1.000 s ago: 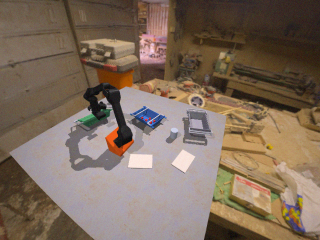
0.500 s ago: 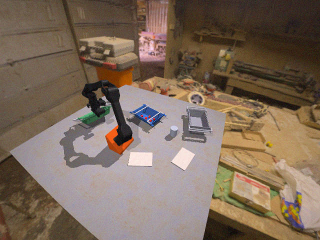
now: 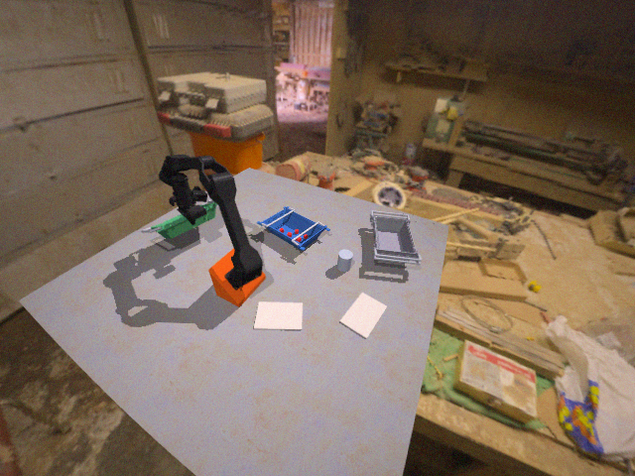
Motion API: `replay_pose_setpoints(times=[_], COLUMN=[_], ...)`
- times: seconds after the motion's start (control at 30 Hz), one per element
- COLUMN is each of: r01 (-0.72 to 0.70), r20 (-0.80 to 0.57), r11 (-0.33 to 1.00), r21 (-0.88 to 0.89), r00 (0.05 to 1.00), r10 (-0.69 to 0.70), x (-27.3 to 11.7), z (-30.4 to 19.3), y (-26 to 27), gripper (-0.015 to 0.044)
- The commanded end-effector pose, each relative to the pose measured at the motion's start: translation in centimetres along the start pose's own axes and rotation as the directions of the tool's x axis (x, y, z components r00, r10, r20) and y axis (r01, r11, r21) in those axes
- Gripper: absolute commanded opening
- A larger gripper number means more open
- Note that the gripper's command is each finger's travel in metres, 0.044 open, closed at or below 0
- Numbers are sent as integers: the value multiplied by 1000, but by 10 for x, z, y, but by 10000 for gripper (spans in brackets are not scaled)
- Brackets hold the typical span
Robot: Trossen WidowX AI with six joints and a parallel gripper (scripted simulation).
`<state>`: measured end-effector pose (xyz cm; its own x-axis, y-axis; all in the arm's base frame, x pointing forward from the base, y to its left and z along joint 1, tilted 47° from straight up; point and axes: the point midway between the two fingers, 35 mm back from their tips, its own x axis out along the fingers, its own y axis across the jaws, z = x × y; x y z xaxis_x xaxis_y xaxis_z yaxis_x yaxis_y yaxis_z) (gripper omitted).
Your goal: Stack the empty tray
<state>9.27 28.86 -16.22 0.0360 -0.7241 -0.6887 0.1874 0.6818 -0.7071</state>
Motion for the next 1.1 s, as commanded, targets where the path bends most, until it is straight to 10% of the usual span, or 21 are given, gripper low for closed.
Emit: replay_pose_setpoints(times=[0.0,1.07], r01=[-39,-45], r20=[1,1], r11=[999,999], r21=[5,3], r00=[999,999], r10=[39,45], x=[-27,-69], z=[-1,-2], y=[4,0], gripper=[0,0])
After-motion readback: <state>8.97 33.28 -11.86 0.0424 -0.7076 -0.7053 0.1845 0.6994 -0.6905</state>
